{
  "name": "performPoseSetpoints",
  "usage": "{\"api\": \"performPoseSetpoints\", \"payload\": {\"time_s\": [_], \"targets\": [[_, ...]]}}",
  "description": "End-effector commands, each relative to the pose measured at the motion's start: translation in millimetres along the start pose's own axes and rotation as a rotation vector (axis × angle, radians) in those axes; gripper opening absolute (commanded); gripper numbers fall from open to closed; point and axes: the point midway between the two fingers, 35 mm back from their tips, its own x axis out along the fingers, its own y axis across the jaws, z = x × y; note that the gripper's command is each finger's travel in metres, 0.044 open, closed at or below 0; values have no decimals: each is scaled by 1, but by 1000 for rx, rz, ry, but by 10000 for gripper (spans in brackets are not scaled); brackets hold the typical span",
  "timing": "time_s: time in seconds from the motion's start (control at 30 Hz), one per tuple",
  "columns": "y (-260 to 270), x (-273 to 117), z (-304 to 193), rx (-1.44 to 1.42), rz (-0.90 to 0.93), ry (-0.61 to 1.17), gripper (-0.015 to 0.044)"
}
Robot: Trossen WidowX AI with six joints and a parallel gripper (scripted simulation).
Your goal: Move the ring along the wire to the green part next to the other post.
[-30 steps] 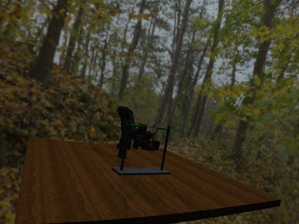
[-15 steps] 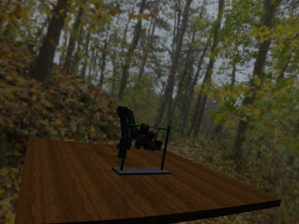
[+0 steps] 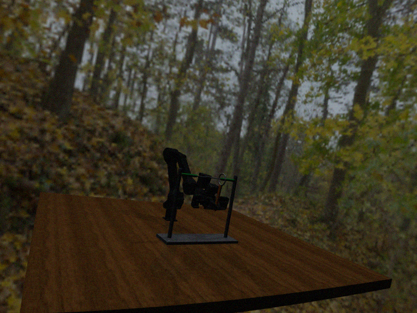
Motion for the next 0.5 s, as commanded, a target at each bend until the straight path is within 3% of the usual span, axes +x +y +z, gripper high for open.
{"api": "performPoseSetpoints", "payload": {"time_s": [0.0,0.47], "targets": [[4,1,2,4,-4,-5,-150],[9,3,-8,5,-4,-5,-150]]}}
